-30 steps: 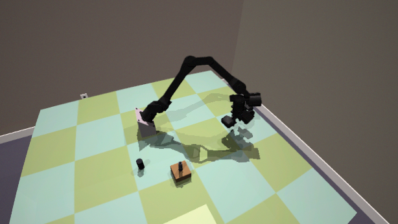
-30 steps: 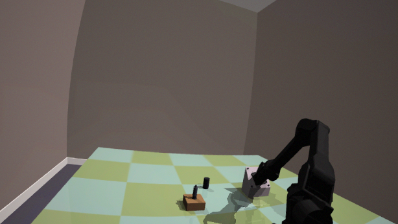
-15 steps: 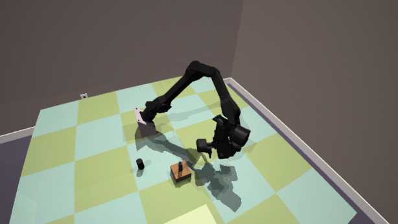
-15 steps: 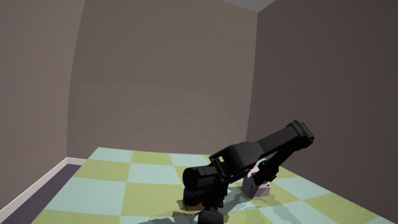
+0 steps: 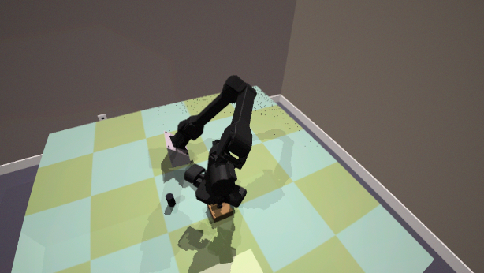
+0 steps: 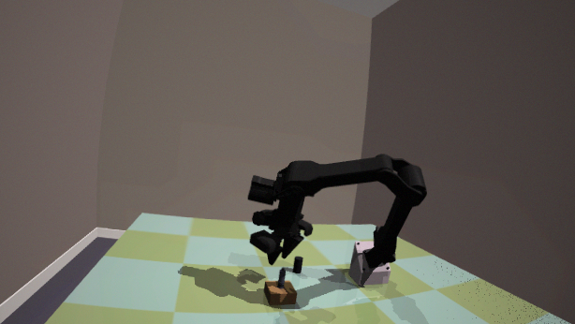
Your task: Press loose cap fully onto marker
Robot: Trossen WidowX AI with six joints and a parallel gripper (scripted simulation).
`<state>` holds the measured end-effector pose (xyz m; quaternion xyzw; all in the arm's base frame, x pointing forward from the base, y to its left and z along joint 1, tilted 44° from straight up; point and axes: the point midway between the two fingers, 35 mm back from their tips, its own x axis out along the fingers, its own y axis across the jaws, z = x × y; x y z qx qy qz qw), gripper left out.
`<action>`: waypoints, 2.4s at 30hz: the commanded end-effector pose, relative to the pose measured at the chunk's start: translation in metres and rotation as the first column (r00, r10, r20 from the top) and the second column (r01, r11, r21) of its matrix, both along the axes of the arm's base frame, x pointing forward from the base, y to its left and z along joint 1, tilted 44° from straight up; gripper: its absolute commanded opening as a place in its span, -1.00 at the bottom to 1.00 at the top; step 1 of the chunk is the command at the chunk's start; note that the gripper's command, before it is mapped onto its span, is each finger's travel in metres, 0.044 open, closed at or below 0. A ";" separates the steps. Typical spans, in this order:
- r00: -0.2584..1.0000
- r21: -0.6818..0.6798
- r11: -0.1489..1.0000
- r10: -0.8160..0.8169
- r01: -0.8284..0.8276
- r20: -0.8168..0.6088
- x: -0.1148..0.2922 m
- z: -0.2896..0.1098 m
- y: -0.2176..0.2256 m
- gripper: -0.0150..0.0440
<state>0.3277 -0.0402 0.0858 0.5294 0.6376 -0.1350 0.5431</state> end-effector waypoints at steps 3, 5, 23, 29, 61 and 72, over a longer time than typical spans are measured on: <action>0.953 0.085 0.972 -0.195 0.220 -0.231 -0.055 -0.052 -0.058 0.33; 0.922 0.114 0.948 -0.256 0.299 -0.289 -0.075 -0.063 -0.076 0.33; 0.863 0.165 0.892 -0.338 0.421 -0.376 -0.106 -0.109 -0.072 0.33; 0.863 0.165 0.892 -0.337 0.421 -0.376 -0.105 -0.118 -0.065 0.33; 0.863 0.167 0.892 -0.337 0.420 -0.376 -0.099 -0.154 -0.031 0.33; 0.863 0.167 0.892 -0.337 0.420 -0.376 -0.099 -0.156 -0.030 -0.03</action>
